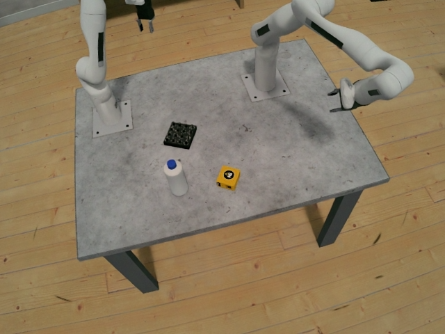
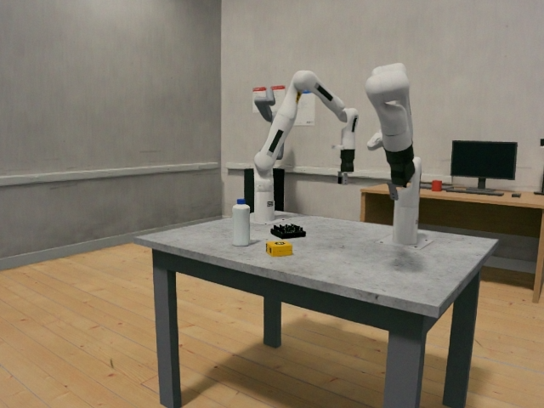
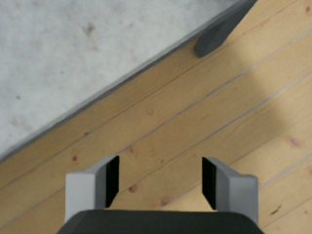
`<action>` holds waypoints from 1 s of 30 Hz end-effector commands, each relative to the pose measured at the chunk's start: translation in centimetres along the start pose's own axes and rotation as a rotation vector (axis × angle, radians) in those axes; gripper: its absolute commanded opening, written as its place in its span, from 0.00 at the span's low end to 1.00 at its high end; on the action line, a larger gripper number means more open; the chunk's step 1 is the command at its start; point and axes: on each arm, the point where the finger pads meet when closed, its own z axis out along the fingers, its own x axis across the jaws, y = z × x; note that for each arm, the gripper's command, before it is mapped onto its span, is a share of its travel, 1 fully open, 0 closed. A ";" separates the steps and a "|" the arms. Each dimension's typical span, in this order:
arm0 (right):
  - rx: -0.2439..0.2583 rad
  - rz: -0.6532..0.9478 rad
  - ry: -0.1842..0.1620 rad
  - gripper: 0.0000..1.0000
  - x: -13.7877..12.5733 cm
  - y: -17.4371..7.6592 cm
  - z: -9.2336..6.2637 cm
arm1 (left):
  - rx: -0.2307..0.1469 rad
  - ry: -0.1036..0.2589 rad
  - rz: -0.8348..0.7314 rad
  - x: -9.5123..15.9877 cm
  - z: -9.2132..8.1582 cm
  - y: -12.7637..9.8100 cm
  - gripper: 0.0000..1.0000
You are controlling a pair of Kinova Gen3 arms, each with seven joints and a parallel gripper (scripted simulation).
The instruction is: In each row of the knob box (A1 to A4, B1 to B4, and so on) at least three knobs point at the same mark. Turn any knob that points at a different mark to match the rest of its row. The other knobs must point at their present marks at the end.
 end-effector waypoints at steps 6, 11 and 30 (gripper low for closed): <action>-0.001 -0.227 -0.002 1.00 9.7 -0.8 -0.1 | -0.001 -0.002 0.000 0.0 -0.1 0.0 1.00; -0.001 -0.378 -0.002 1.00 15.8 -2.8 0.0 | -0.001 -0.002 0.000 0.0 -0.1 0.0 1.00; -0.001 -0.904 -0.002 1.00 33.5 -16.0 0.0 | -0.001 -0.002 0.000 0.0 -0.1 0.0 1.00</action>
